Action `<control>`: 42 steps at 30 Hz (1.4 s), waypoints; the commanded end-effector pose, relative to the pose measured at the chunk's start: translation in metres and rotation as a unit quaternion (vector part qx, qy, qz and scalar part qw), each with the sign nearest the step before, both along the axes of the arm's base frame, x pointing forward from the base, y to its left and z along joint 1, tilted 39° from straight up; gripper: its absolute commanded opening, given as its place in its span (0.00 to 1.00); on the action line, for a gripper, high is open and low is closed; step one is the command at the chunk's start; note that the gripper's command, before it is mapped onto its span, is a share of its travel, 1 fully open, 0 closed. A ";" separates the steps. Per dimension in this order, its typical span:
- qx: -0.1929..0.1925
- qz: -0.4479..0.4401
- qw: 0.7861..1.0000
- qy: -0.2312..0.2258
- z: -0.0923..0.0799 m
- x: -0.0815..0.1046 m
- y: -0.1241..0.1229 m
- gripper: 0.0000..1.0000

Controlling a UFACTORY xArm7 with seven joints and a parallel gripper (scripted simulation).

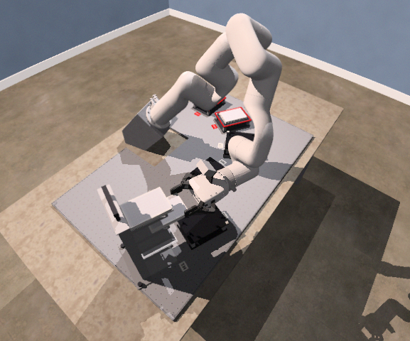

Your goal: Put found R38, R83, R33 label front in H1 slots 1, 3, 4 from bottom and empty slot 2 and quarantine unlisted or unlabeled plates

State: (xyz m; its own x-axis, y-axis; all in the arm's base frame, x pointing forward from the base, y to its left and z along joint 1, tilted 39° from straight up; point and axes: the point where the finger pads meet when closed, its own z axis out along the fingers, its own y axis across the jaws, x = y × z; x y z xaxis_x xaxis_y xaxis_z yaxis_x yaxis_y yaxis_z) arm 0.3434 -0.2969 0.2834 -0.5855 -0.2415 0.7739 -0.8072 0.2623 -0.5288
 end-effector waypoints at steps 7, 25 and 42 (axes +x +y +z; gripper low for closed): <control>-0.001 -0.002 1.000 -0.001 -0.001 -0.001 -0.006 0.00; -0.001 -0.002 1.000 -0.001 -0.004 0.000 -0.009 0.00; -0.001 -0.002 1.000 -0.001 -0.005 0.000 -0.013 0.00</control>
